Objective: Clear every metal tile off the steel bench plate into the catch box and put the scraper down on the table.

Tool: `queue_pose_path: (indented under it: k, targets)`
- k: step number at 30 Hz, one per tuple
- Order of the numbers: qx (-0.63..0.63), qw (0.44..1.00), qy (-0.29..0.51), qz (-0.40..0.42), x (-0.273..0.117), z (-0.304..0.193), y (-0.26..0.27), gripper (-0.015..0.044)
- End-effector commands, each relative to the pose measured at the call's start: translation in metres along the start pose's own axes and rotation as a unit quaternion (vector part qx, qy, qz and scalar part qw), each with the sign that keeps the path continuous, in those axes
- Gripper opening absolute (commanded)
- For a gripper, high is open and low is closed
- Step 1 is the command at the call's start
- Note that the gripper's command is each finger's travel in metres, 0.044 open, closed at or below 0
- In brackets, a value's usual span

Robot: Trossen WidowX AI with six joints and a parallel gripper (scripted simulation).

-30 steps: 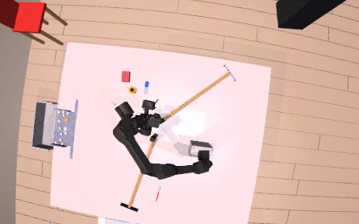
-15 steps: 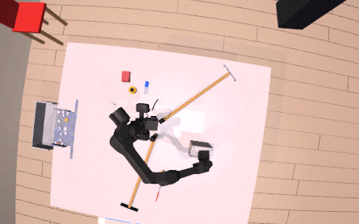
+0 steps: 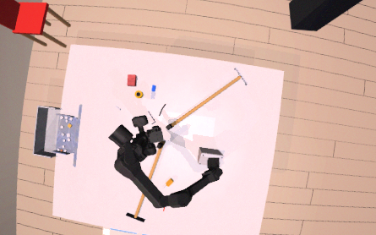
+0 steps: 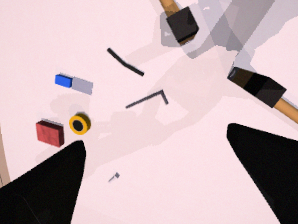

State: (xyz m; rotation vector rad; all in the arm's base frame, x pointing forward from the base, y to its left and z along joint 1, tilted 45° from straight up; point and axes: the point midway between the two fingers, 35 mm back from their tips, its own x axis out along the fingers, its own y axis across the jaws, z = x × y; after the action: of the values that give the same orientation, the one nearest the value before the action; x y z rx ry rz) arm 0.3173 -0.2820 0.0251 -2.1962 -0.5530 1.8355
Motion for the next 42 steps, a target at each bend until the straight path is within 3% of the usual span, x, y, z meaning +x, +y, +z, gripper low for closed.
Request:
queue_pose_path:
  k: [1,22,42]
  targets:
    - [-0.036,0.999,0.026,0.008,-0.01,-0.005,-0.006,0.044]
    - [-0.215,0.962,0.14,0.089,-0.071,-0.03,-0.038,0.044]
    - [-0.386,0.876,0.226,0.182,-0.127,-0.043,-0.077,0.044]
